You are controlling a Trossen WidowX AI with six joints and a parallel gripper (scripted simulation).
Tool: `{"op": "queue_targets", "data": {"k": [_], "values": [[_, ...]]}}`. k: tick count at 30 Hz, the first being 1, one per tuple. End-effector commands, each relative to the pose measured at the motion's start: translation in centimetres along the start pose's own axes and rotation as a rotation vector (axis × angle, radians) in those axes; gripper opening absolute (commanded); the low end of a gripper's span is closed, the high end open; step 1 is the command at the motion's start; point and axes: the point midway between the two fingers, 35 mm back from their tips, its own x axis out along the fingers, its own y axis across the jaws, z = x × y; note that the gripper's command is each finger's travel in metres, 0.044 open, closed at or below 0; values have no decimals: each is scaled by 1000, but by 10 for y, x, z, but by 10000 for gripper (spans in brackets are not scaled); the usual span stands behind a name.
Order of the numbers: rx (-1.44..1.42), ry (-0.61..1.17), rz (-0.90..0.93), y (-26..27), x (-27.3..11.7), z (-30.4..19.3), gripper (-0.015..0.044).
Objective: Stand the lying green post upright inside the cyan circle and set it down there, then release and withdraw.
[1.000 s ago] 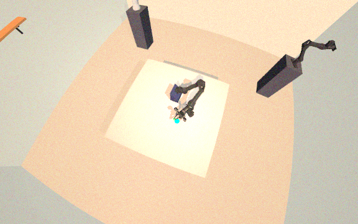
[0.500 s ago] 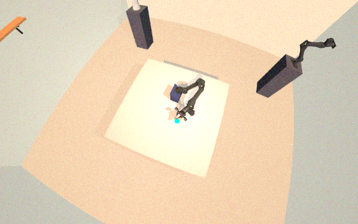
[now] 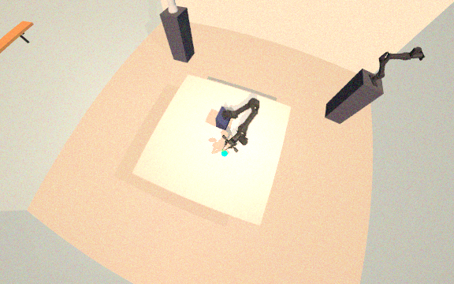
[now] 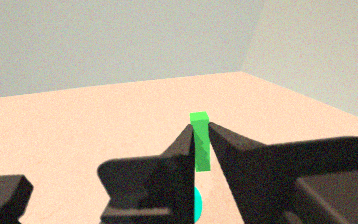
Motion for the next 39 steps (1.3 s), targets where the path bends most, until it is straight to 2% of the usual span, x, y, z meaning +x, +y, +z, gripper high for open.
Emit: {"op": "queue_targets", "data": {"k": [1, 39], "values": [[24, -25, 9, -1, -3, 0, 22], [193, -189, 86, -4, -25, 8, 22]]}}
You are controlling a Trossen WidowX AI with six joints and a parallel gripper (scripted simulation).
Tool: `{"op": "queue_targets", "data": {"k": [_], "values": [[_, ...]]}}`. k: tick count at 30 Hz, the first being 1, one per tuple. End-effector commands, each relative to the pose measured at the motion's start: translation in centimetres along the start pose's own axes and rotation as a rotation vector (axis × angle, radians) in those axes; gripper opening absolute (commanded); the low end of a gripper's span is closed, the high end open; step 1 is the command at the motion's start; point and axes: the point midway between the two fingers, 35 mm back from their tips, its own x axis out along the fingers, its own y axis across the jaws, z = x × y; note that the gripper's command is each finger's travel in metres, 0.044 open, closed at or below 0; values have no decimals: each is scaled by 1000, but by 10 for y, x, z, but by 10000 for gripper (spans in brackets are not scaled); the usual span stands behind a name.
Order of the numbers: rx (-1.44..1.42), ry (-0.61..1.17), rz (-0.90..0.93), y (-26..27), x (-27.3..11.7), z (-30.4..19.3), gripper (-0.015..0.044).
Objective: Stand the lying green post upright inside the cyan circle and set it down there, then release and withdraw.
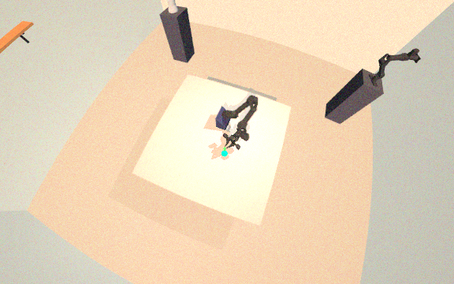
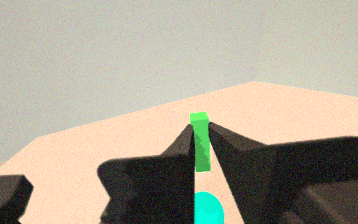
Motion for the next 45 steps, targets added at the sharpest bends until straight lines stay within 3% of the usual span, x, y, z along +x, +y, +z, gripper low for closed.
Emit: {"op": "queue_targets", "data": {"k": [1, 11, 45], "values": [[8, -4, 0, -1, 0, 0, 22], [8, -3, -1, -1, 0, -2, 22], [9, -1, -3, -2, 7, -90, 22]]}}
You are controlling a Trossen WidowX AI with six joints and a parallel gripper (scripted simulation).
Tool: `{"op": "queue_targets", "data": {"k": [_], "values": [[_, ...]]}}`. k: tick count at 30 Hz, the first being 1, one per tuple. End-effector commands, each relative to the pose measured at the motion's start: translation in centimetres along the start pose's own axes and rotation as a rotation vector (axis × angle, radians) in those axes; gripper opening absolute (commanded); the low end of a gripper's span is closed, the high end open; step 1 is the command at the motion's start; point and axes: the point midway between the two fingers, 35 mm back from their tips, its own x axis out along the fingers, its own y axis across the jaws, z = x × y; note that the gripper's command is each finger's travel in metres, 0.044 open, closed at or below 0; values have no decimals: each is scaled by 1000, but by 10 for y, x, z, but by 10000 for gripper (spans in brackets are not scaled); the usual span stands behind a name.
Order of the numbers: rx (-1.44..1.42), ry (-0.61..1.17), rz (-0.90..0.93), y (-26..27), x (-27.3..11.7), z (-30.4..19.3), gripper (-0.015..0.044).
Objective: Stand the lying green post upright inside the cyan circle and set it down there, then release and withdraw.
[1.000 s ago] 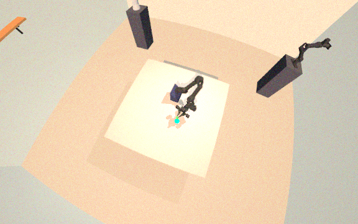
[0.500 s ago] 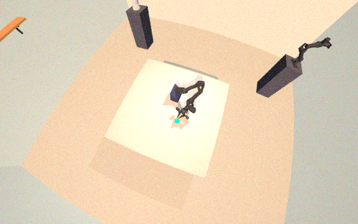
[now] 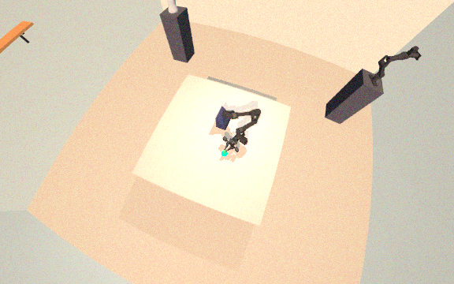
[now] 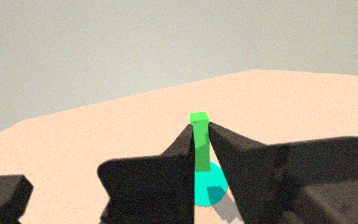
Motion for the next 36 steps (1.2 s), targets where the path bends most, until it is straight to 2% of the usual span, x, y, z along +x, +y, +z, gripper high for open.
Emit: {"op": "queue_targets", "data": {"k": [1, 7, 18, 32, 36], "values": [[8, -5, 2, 0, 0, -6, 22], [1, 1, 0, 1, 2, -22, 22], [1, 1, -1, 1, 2, -22, 22], [1, 1, -1, 1, 2, -22, 390], [2, 1, -2, 2, 2, -15, 400]]}}
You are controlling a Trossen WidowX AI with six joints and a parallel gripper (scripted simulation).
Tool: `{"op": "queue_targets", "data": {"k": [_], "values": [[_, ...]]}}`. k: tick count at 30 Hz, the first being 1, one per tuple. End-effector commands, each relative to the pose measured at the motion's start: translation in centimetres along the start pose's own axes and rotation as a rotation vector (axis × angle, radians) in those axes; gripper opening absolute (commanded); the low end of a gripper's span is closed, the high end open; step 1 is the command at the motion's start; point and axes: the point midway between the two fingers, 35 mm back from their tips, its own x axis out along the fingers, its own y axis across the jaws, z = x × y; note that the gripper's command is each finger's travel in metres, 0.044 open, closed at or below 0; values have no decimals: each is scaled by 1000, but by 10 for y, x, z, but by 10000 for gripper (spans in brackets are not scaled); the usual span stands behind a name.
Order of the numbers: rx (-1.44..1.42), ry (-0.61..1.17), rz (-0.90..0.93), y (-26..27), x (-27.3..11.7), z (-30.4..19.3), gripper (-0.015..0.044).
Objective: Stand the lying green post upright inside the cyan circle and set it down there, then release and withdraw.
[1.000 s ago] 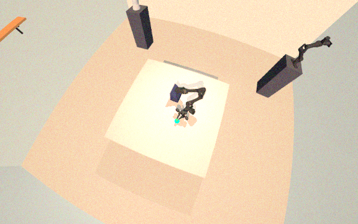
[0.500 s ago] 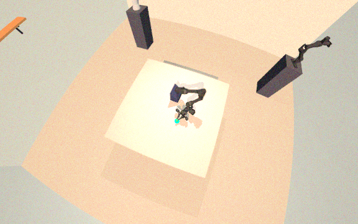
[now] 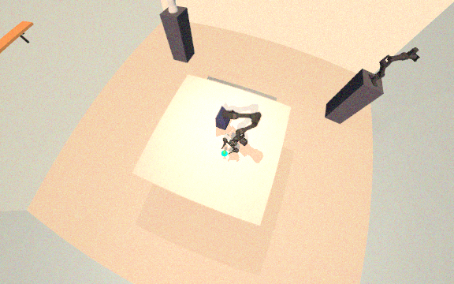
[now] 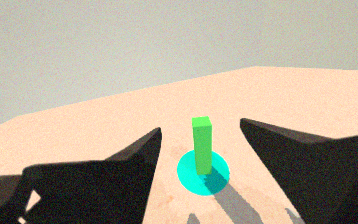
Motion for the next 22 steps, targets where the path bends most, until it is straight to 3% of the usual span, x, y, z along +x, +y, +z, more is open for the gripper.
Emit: {"op": "queue_targets", "data": {"k": [1, 17, 22], "values": [[5, 1, -1, 1, 0, 10, 400], [9, -8, 5, 0, -8, 84, 400], [-29, 19, -12, 0, -4, 85, 400]]}}
